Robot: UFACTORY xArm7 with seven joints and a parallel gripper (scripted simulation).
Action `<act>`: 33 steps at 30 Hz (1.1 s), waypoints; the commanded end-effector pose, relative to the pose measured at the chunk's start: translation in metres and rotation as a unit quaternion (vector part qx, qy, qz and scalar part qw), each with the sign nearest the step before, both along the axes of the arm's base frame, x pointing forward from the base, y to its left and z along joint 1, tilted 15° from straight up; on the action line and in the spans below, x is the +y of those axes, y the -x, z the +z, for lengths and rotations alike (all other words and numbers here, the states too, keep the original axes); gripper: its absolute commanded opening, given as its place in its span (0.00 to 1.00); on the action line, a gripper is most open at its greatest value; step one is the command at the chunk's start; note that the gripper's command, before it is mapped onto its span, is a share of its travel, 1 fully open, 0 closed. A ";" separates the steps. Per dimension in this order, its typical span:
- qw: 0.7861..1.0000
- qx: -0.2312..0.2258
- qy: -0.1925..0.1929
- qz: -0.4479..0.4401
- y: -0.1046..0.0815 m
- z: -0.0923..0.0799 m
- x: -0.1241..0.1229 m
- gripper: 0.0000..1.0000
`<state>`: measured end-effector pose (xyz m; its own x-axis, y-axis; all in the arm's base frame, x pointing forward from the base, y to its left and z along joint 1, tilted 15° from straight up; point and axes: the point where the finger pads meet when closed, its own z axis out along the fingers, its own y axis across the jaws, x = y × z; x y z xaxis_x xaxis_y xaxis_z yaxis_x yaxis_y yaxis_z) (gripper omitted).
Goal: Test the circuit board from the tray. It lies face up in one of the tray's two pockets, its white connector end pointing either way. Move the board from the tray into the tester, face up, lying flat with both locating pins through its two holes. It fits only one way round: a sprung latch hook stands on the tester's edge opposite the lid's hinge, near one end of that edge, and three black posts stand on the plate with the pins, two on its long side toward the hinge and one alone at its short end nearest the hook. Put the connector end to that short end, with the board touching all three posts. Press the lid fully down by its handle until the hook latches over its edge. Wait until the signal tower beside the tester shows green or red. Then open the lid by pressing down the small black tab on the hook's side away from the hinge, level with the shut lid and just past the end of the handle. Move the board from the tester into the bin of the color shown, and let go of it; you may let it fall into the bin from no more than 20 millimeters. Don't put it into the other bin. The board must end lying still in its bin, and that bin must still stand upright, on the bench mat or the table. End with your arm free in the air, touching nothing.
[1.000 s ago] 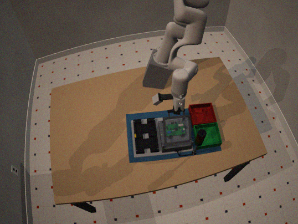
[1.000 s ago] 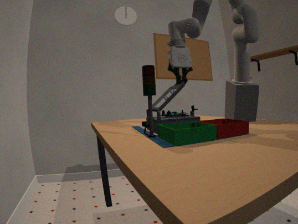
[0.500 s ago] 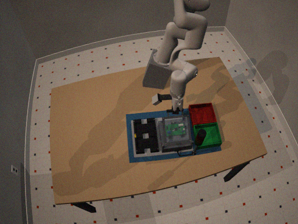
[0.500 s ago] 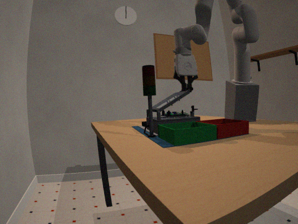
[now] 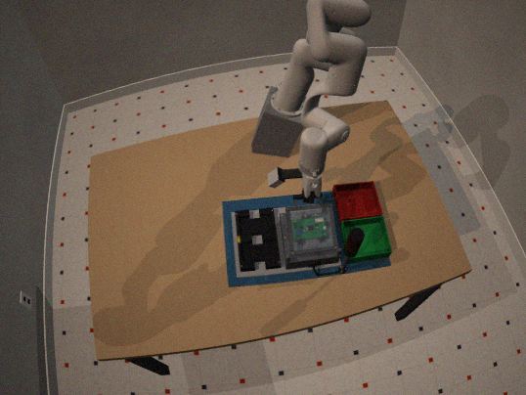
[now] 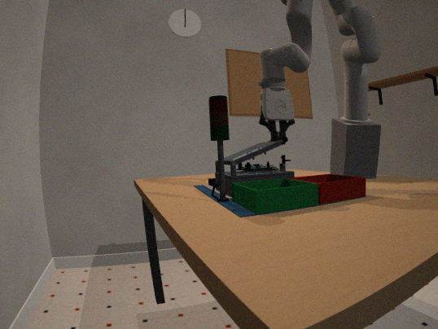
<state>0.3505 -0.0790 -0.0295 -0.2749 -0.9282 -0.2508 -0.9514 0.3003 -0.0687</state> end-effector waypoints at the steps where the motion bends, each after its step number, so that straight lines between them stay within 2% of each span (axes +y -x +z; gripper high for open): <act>1: 1.000 -0.003 0.000 0.000 -0.001 -0.004 0.001 0.00; 16: 1.000 -0.002 0.000 0.000 0.002 -0.028 0.008 0.00; 33: 1.000 -0.002 0.000 0.000 0.001 -0.047 0.013 0.00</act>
<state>0.3481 -0.0663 -0.0737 -0.2747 -0.9279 -0.2520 -0.9513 0.3003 -0.0690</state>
